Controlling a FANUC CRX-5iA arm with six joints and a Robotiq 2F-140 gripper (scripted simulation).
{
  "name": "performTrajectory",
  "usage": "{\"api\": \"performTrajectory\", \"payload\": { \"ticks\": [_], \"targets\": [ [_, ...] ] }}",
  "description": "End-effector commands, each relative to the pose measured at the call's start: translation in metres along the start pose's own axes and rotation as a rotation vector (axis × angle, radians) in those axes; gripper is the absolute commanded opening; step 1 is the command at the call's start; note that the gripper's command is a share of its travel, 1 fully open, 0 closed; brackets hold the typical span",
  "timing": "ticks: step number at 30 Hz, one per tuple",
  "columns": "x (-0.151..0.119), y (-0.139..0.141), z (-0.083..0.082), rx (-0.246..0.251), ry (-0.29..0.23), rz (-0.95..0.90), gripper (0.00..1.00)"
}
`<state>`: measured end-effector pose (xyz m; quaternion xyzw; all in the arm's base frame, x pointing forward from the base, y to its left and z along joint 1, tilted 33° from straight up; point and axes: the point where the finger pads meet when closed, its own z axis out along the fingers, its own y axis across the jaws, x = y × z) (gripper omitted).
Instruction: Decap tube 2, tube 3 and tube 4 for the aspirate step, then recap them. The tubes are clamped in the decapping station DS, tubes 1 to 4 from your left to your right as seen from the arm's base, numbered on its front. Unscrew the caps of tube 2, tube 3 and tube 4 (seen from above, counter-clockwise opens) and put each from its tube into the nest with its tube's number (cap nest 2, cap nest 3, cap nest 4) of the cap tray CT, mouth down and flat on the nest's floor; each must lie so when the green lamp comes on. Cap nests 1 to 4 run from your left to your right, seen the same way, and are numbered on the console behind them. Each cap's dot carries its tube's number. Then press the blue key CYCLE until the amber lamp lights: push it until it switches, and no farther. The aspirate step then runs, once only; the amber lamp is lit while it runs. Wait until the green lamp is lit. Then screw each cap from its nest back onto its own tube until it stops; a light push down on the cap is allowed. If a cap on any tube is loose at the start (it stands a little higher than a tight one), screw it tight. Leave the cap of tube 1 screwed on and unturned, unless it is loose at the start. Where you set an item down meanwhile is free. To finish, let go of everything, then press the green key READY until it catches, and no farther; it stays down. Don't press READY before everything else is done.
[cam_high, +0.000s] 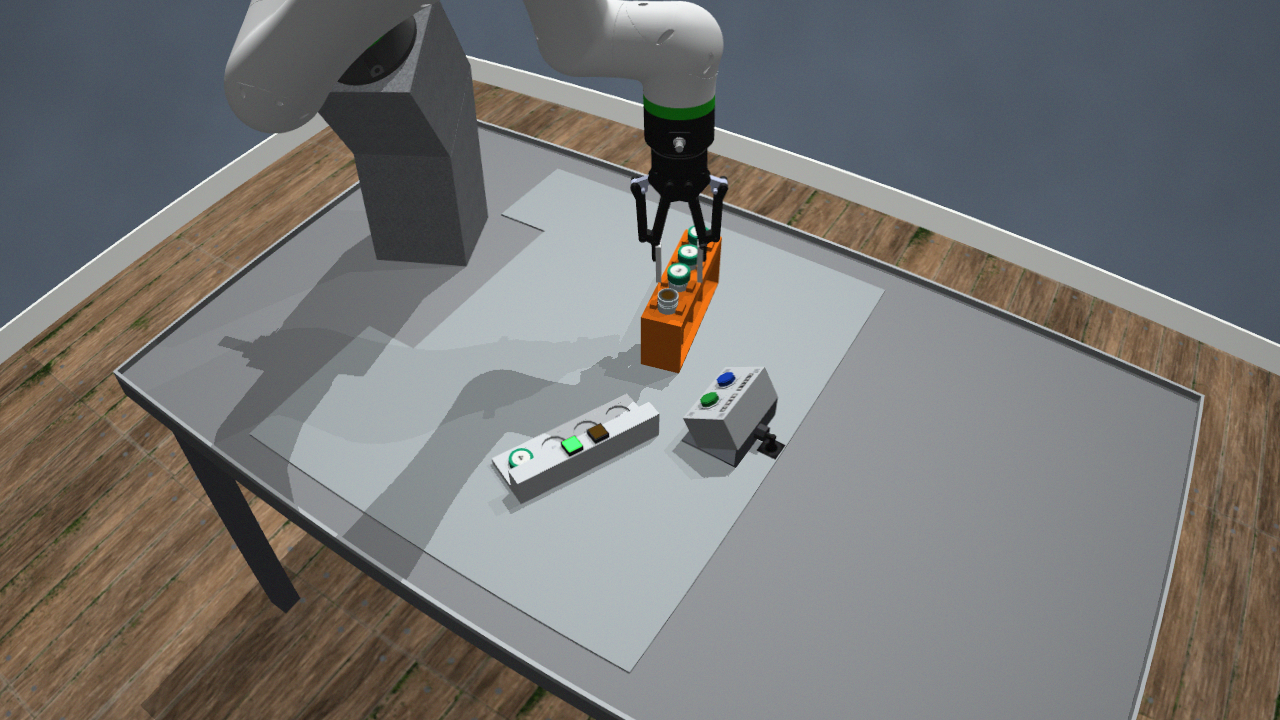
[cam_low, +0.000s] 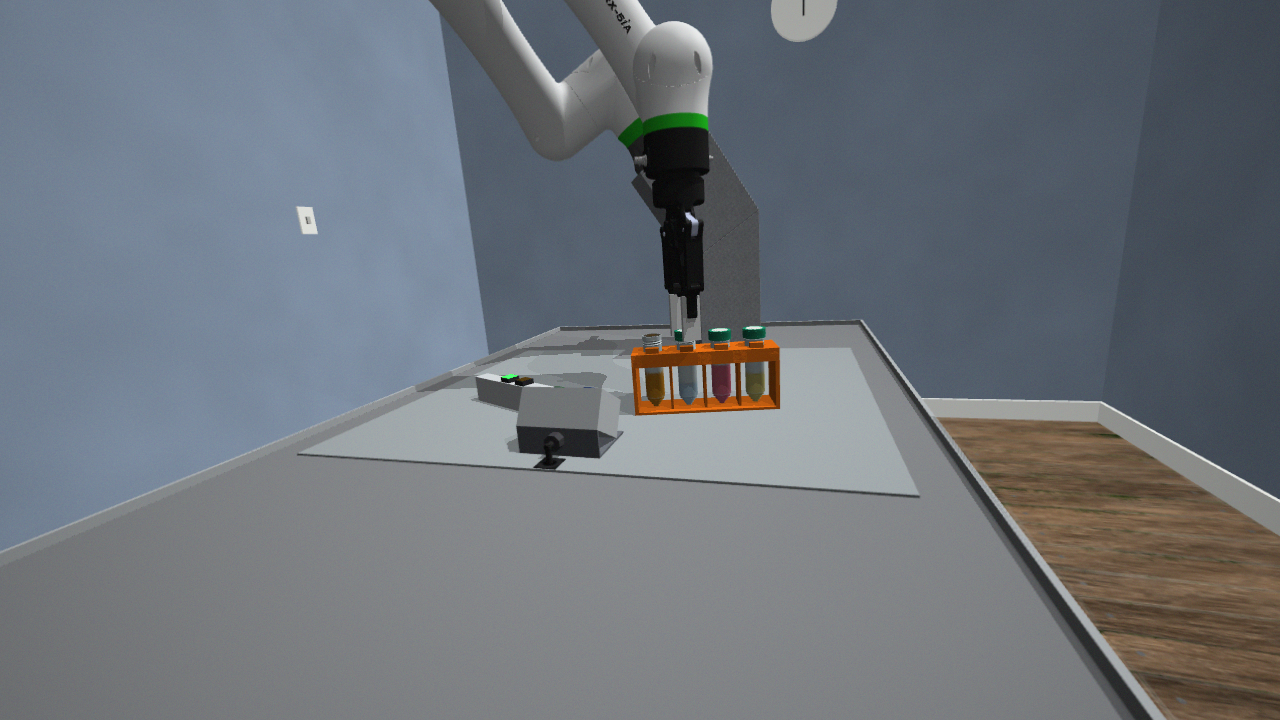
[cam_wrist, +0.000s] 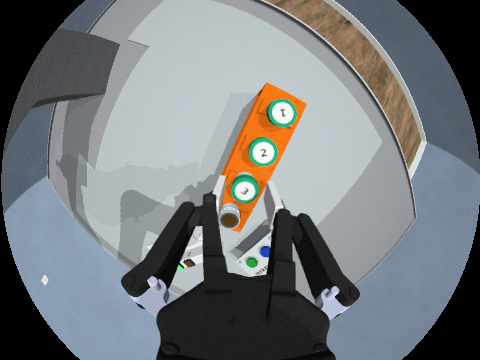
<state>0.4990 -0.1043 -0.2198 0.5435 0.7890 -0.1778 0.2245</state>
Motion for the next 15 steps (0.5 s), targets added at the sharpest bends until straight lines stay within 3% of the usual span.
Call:
{"api": "performTrajectory", "payload": {
  "ticks": [1, 4, 5, 15],
  "targets": [
    [0.0002, 0.0003, -0.0002, 0.025, 0.012, -0.092, 0.35],
    [0.0002, 0.0003, -0.0002, 0.025, 0.012, -0.092, 0.35],
    [0.0002, 0.0003, -0.0002, 0.025, 0.012, -0.092, 0.0],
    [0.0002, 0.0003, -0.0002, 0.025, 0.012, -0.092, 0.0]
  ]
}}
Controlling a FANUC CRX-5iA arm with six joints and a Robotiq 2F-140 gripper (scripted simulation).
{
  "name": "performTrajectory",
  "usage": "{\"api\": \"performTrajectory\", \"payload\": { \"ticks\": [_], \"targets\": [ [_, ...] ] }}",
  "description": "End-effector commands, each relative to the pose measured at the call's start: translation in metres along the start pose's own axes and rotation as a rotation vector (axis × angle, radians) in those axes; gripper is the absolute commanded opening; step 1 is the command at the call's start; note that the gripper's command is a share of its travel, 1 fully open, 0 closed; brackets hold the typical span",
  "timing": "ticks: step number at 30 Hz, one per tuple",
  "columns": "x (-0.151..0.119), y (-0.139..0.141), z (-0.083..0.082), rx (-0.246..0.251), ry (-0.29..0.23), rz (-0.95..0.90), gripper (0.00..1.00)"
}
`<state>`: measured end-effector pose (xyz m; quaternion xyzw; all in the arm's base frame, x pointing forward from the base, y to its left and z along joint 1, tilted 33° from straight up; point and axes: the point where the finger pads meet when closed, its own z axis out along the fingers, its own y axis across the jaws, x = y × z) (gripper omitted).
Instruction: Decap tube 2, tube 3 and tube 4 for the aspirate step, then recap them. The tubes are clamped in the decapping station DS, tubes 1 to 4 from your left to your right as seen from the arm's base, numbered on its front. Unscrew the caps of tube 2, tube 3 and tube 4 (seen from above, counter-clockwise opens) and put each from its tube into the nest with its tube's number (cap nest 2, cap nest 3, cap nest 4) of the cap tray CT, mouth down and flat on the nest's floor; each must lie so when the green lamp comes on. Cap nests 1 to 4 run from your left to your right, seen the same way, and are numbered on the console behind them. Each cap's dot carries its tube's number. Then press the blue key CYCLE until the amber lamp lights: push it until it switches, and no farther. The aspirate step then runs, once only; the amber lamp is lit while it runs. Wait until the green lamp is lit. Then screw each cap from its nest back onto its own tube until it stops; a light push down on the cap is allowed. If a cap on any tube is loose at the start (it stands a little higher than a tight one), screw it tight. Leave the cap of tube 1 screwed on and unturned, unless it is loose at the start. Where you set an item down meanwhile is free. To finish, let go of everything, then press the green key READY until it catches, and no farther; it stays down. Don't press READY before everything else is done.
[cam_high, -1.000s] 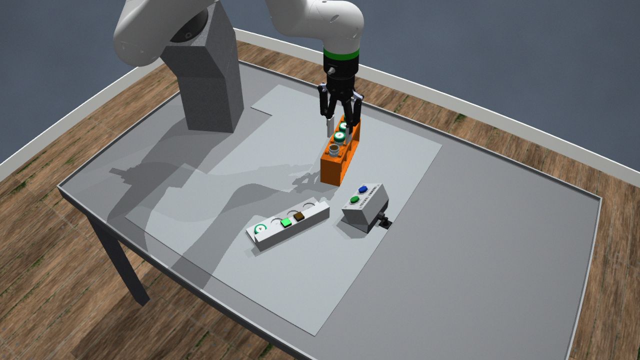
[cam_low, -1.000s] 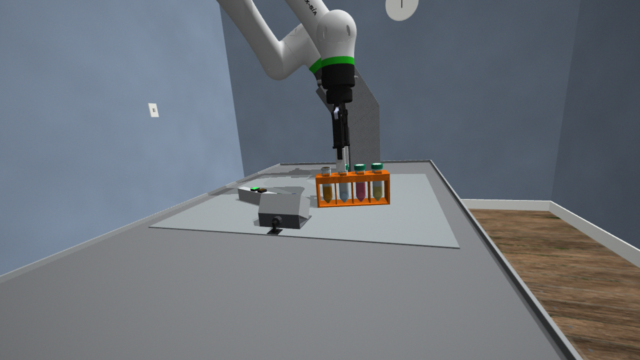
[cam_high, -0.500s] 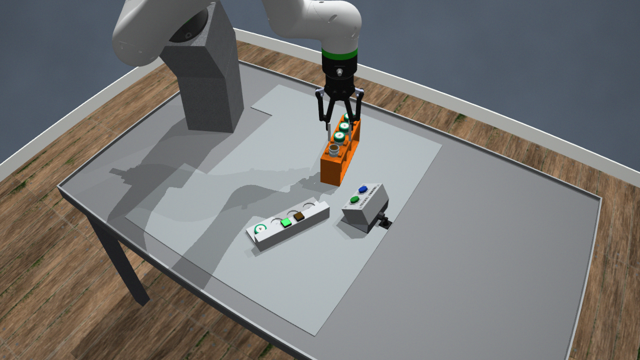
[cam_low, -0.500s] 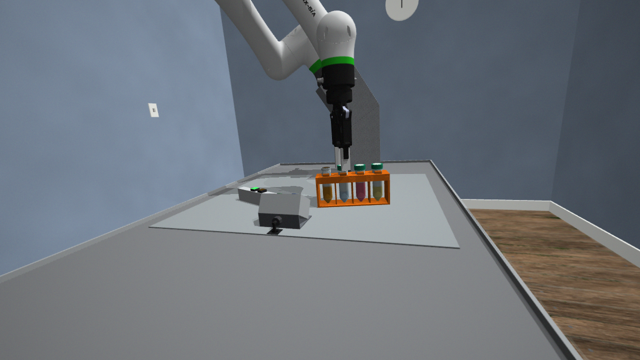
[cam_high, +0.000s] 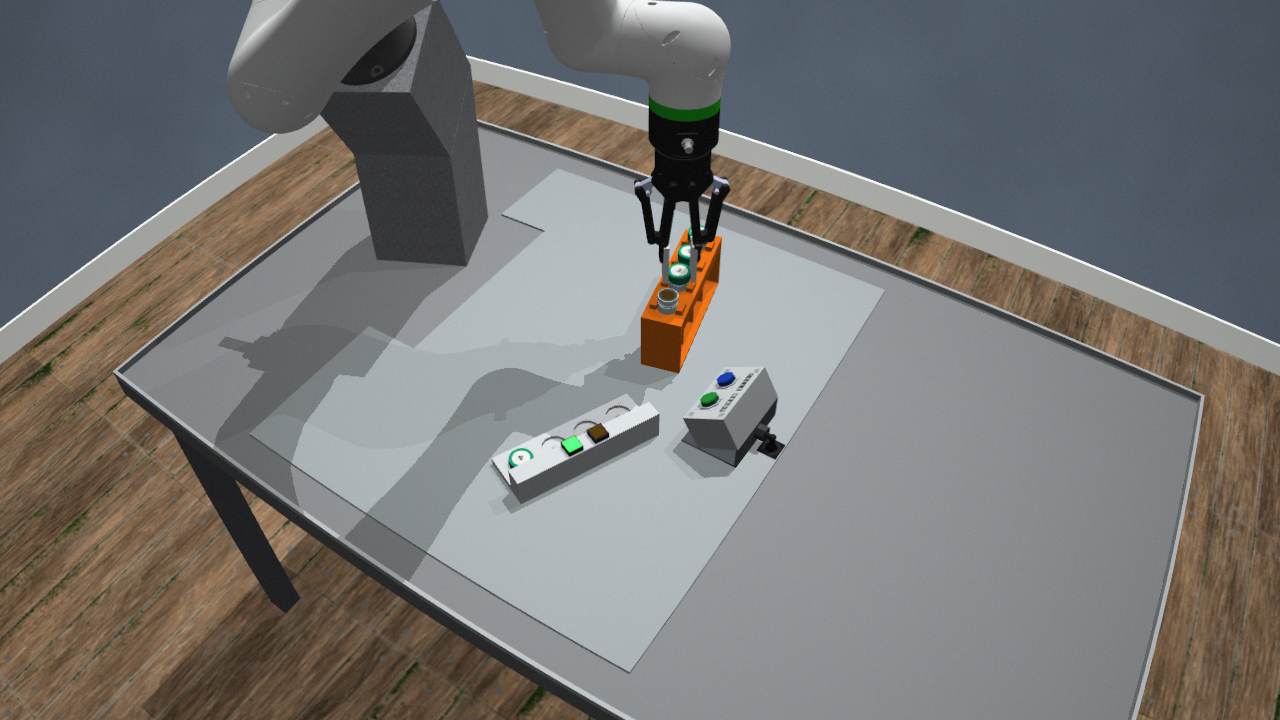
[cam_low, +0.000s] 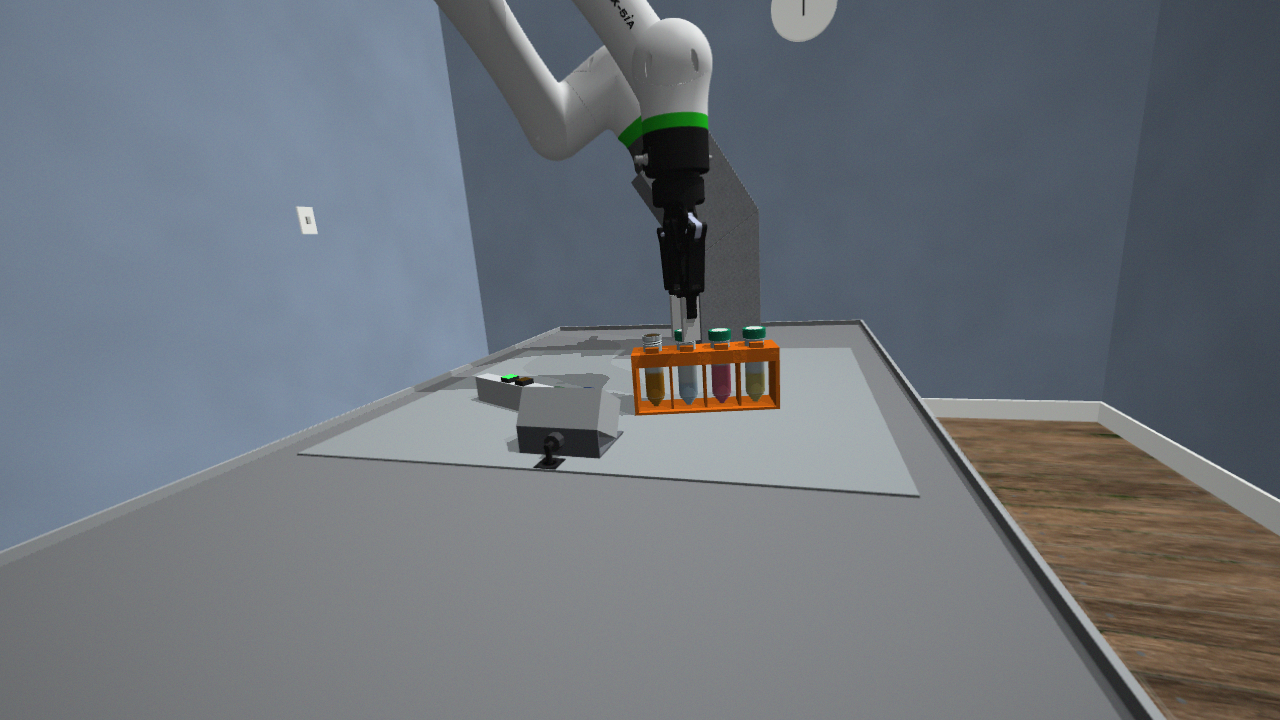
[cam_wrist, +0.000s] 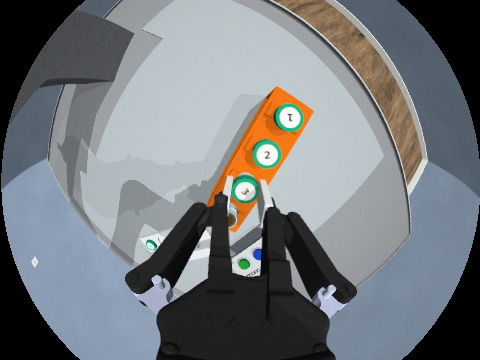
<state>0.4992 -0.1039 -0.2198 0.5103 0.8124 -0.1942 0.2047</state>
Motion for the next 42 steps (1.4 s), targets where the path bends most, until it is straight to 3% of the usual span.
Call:
{"api": "performTrajectory", "payload": {
  "ticks": [1, 12, 27, 37, 38, 42],
  "targets": [
    [0.0, 0.0, 0.0, 0.001, 0.0, 0.0, 0.0],
    [0.0, 0.0, 0.0003, 0.001, 0.0, 0.2, 0.0],
    [0.0, 0.0, 0.001, 0.001, 0.0, 0.7, 0.0],
    [0.0, 0.0, 0.0012, 0.001, 0.0, 0.785, 0.0],
    [0.0, 0.0, 0.0012, 0.001, 0.0, 0.785, 0.35],
    [0.0, 0.0, 0.0012, 0.001, 0.0, 0.785, 0.35]
  ]
}}
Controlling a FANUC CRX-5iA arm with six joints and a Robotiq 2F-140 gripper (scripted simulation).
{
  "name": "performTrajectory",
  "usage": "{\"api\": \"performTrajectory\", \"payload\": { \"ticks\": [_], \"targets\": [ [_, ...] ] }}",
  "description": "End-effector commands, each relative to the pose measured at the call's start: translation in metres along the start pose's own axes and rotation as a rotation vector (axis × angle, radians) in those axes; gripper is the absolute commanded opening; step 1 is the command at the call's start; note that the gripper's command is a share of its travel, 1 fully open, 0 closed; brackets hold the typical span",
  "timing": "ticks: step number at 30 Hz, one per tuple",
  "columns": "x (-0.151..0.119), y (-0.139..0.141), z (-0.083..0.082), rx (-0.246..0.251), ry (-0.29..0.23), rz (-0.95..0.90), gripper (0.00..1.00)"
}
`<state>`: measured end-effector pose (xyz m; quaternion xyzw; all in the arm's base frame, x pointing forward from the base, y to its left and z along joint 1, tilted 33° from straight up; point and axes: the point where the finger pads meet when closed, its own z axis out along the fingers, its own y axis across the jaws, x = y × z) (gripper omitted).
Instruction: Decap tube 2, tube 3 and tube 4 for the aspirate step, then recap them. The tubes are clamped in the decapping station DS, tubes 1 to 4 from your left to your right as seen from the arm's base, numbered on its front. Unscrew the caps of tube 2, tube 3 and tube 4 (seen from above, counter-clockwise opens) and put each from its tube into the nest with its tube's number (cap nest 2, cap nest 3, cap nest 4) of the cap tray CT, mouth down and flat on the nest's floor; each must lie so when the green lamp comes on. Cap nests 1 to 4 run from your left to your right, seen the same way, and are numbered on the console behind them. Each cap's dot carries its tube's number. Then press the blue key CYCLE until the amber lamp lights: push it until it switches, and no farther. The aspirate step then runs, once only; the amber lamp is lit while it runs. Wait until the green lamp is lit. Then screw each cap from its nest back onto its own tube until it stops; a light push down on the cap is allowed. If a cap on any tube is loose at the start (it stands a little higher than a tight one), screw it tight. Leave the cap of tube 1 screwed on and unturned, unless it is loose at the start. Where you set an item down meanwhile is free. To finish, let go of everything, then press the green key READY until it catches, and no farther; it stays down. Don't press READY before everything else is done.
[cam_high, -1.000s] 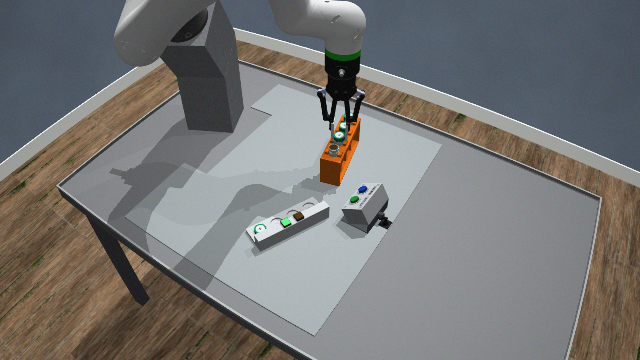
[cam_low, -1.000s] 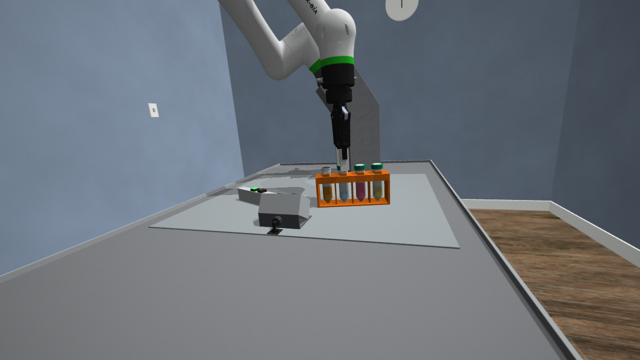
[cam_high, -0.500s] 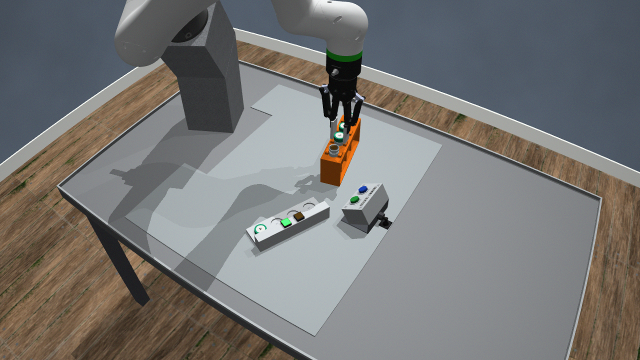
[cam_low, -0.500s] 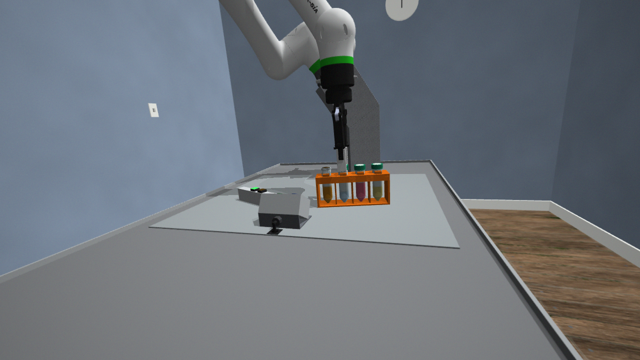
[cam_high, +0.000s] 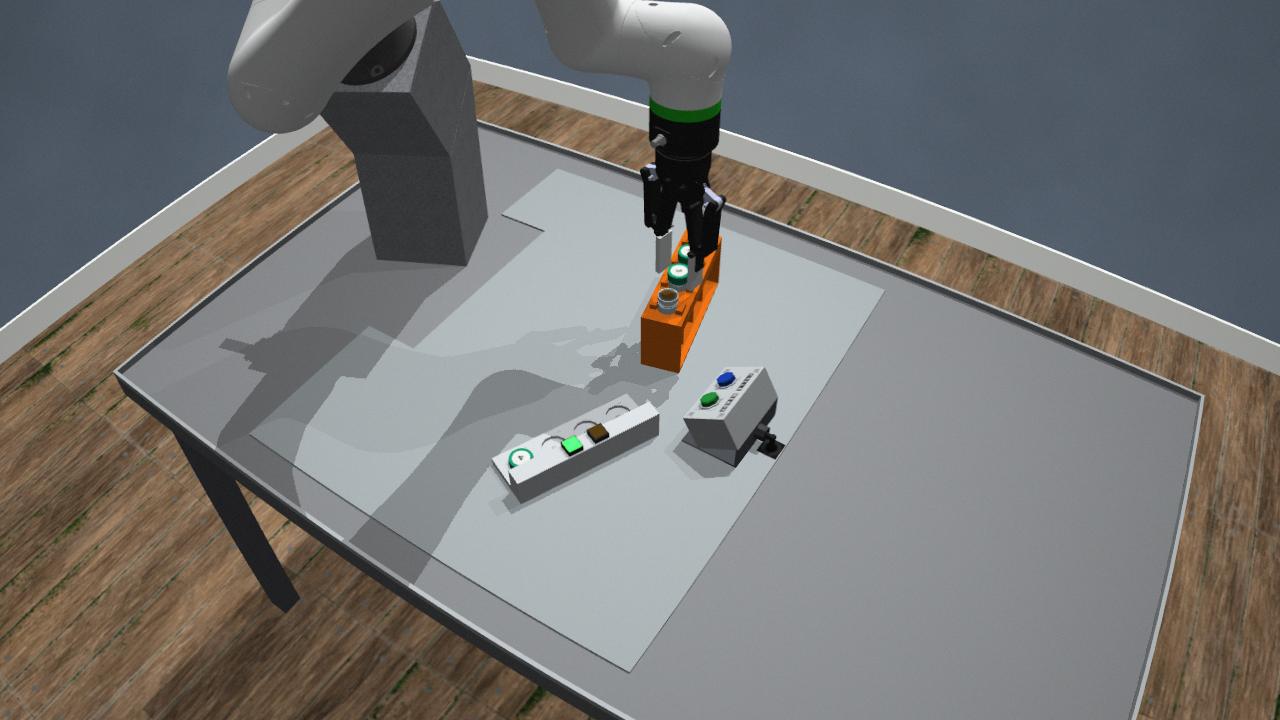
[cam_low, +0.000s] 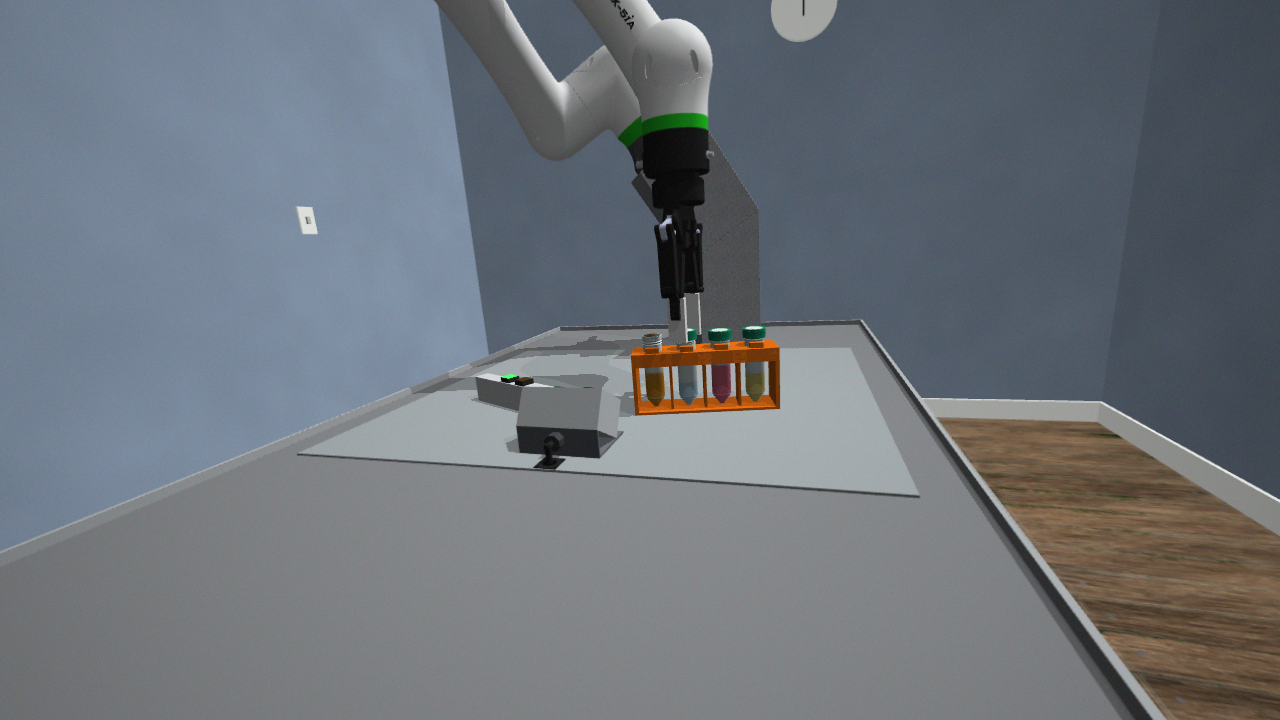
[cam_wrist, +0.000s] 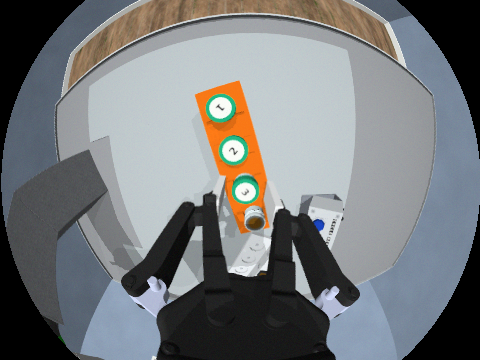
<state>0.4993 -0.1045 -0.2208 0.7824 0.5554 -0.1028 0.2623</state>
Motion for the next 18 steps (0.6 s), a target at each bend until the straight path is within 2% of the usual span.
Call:
{"api": "performTrajectory", "payload": {
  "ticks": [1, 8, 18],
  "targets": [
    [0.0001, 0.0001, 0.0, -0.003, 0.001, 0.001, 0.35],
    [0.0001, 0.0001, 0.0, -0.003, 0.001, 0.001, 0.35],
    [0.0001, 0.0001, -0.001, -0.003, 0.0, -0.399, 0.35]
  ]
}}
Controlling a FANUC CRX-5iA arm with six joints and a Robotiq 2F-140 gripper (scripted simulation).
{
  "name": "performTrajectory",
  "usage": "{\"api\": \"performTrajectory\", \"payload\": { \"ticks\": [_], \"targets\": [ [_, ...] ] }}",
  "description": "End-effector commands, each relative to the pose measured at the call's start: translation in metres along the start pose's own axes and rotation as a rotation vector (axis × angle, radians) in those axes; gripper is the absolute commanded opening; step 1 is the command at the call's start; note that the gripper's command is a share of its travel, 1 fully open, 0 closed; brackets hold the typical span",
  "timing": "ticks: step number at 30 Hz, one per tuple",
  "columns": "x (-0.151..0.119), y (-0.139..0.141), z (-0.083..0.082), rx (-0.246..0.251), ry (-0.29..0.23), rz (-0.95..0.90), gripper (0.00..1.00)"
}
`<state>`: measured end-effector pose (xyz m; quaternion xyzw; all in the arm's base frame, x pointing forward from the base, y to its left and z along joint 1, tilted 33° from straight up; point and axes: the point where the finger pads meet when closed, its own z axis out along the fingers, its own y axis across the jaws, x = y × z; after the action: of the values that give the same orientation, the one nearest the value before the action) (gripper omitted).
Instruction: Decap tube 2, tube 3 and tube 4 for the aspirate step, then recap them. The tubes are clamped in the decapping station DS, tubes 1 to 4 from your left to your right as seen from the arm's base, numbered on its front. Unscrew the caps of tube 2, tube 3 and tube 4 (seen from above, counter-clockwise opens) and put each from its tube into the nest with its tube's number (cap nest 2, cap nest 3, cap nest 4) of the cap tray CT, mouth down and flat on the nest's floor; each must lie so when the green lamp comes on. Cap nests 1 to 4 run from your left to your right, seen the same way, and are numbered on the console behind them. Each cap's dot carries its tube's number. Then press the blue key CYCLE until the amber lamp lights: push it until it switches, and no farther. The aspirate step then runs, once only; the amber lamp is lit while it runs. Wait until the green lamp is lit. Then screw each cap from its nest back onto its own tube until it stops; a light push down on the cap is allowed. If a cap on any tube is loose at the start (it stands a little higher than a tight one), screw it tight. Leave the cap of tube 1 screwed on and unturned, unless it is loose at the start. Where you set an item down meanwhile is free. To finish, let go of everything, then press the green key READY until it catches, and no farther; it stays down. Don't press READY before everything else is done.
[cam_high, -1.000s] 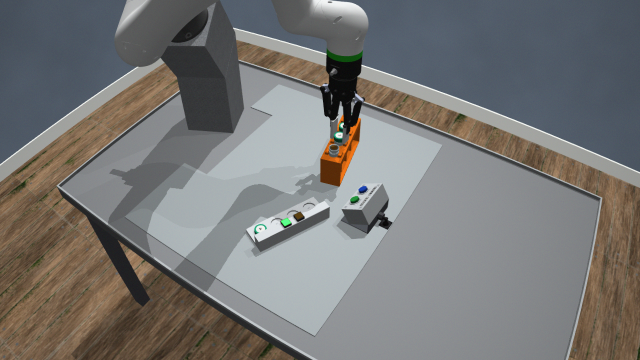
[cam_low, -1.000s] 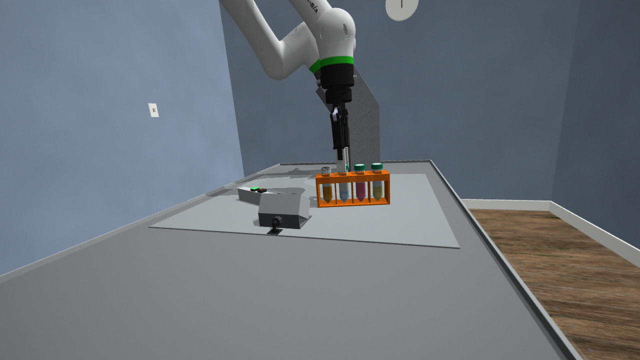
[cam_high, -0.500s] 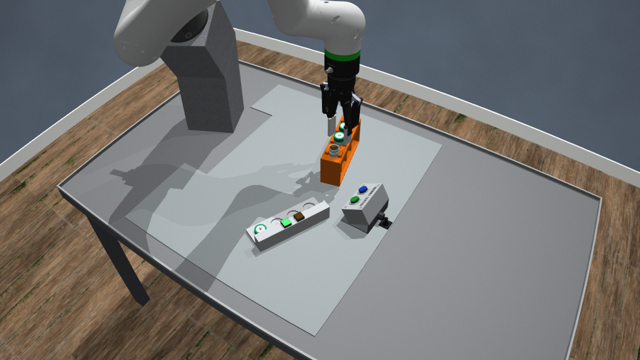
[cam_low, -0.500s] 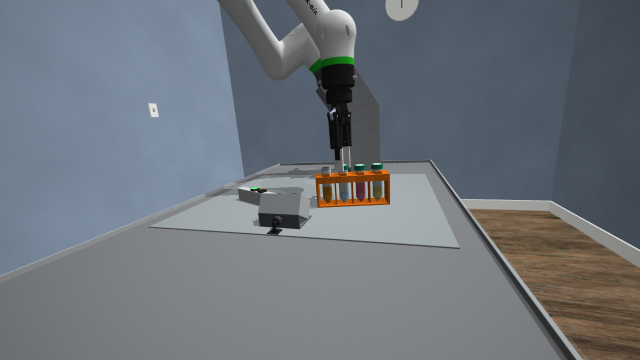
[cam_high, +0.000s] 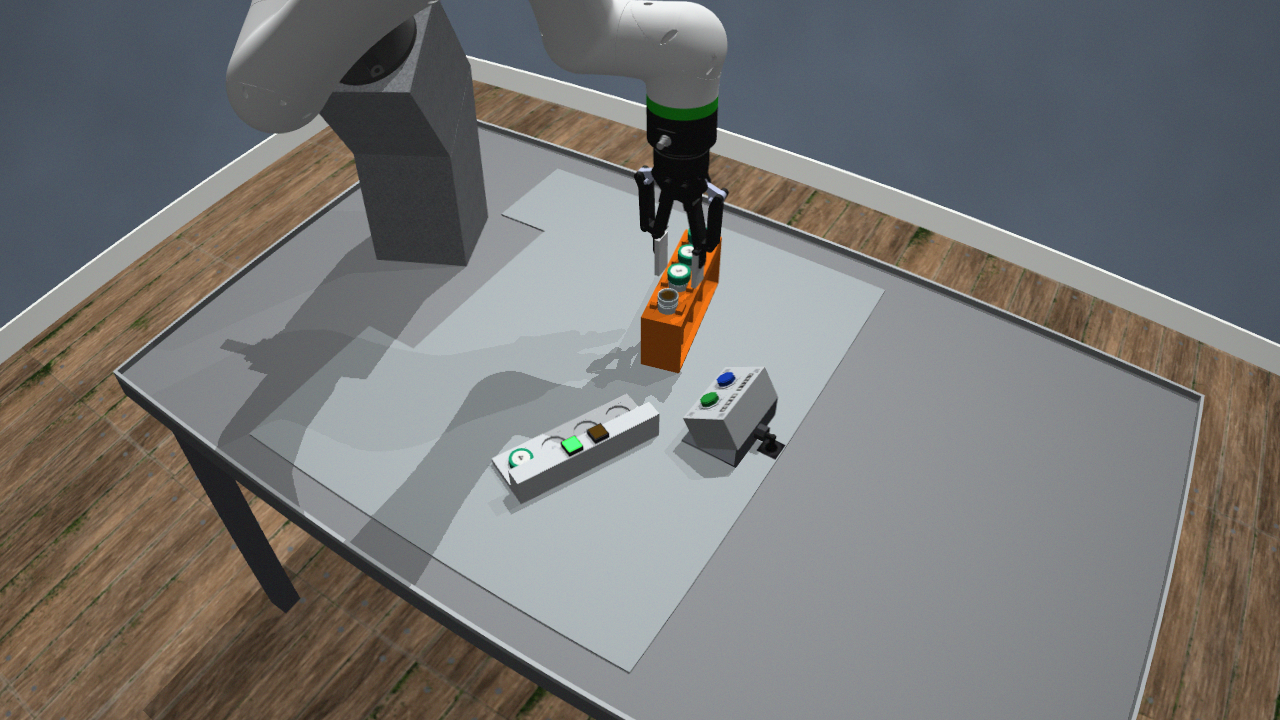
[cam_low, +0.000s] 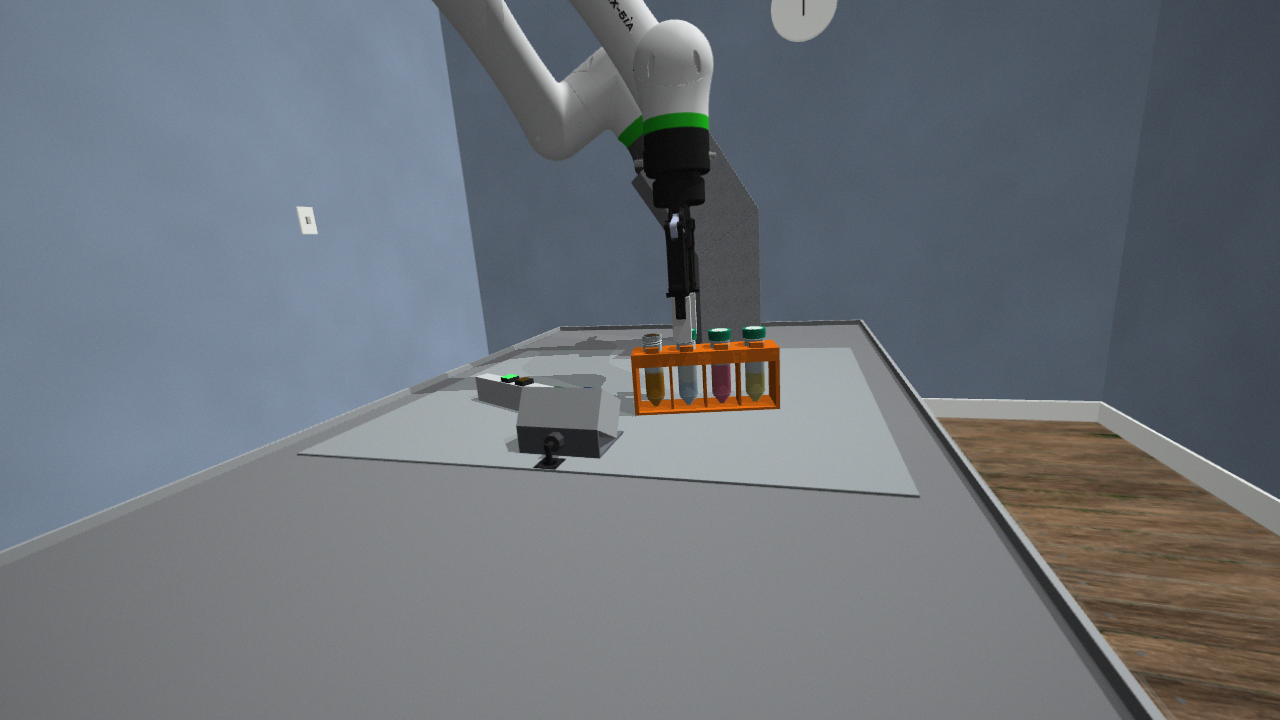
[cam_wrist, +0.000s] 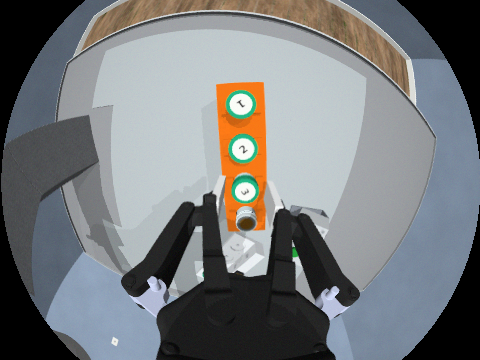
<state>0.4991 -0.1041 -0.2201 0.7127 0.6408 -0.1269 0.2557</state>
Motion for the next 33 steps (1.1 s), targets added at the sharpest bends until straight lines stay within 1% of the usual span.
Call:
{"api": "performTrajectory", "payload": {
  "ticks": [1, 3, 15, 23, 24, 33],
  "targets": [
    [0.0001, 0.0002, -0.0002, 0.013, 0.004, -0.213, 0.35],
    [0.0001, 0.0002, -0.0002, 0.013, 0.004, -0.213, 0.35],
    [0.0001, 0.0002, -0.0002, 0.012, 0.007, -0.689, 0.35],
    [0.0001, 0.0002, -0.0002, 0.012, 0.007, -0.689, 0.35],
    [0.0001, 0.0002, -0.0002, 0.012, 0.007, -0.689, 0.0],
    [0.0001, 0.0002, -0.0002, 0.012, 0.007, -0.689, 0.0]
  ]
}}
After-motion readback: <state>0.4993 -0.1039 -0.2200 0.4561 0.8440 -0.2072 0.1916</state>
